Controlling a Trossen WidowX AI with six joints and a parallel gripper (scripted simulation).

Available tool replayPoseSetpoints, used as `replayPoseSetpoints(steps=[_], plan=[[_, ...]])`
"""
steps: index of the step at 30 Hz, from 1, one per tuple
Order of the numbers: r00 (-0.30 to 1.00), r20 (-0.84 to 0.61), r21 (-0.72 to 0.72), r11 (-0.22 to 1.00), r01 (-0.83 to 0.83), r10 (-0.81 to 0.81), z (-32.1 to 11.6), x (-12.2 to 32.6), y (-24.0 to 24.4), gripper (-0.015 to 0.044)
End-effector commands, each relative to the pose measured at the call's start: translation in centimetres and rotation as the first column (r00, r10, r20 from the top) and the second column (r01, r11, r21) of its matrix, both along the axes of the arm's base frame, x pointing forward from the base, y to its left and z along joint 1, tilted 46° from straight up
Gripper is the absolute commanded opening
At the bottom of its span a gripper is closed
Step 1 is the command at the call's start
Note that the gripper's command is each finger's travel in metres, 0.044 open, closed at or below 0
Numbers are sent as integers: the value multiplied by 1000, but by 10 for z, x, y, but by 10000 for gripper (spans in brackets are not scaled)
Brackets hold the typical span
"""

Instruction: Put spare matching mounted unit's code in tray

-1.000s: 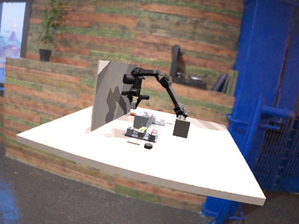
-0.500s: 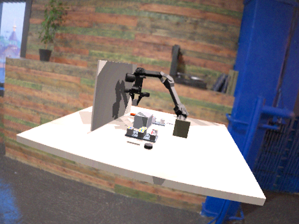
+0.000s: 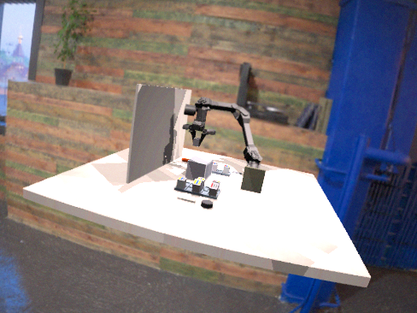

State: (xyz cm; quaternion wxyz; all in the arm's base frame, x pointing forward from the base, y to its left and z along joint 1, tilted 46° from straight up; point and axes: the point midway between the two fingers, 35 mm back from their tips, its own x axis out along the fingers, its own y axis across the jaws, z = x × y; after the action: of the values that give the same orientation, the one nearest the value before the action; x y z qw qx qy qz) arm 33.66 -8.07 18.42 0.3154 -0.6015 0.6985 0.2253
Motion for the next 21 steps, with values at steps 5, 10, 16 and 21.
replayPoseSetpoints(steps=[5, 10, 16, 21], plan=[[1000, -17, -23, 1000, -8, 7, 28, -21, -26, 0], [1000, -17, -22, 1000, -8, 7, 26, -21, -28, 0], [1000, -17, -21, 1000, -8, 7, 23, -20, -31, 0], [1000, -17, -20, 1000, -8, 7, 20, -20, -34, 0]])
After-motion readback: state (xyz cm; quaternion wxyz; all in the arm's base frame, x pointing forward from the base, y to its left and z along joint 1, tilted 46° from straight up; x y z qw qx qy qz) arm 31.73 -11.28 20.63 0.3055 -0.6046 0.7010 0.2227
